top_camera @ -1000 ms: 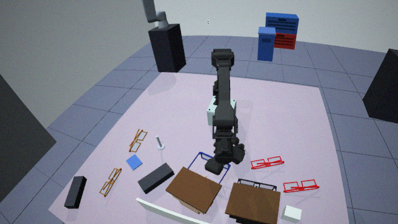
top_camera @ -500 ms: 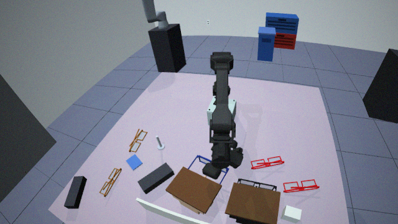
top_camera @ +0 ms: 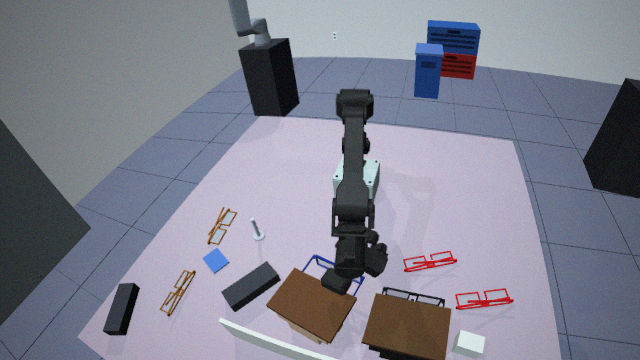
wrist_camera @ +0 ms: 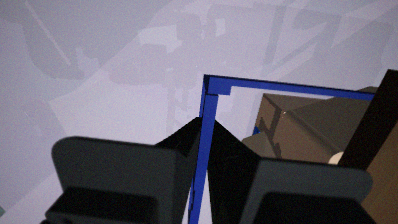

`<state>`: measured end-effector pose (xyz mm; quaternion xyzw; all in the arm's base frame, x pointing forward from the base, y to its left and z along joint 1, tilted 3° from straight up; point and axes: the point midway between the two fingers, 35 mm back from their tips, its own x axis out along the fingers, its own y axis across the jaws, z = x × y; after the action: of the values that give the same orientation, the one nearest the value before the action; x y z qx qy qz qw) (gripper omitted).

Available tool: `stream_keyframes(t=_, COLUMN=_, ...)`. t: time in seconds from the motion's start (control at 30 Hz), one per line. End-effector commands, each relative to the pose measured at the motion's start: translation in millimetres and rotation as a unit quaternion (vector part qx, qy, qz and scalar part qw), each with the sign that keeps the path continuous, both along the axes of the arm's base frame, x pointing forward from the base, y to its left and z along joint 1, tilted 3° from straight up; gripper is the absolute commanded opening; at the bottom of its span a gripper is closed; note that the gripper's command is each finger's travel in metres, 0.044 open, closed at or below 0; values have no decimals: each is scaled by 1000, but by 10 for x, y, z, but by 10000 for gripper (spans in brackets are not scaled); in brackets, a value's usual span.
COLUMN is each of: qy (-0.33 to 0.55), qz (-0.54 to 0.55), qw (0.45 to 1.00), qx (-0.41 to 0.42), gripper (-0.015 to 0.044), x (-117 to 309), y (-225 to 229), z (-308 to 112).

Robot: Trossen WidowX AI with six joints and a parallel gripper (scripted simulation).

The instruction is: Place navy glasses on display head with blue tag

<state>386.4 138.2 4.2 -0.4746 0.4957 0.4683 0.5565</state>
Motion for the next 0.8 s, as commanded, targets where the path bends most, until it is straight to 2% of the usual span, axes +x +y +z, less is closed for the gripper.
stream_keyframes(t=0.0, qy=-5, qz=0, qw=1000, qx=2, gripper=0, x=80, y=-2, z=32)
stream_keyframes(t=0.77, qy=-6, qz=0, qw=1000, qx=2, gripper=0, x=313, y=-28, z=39)
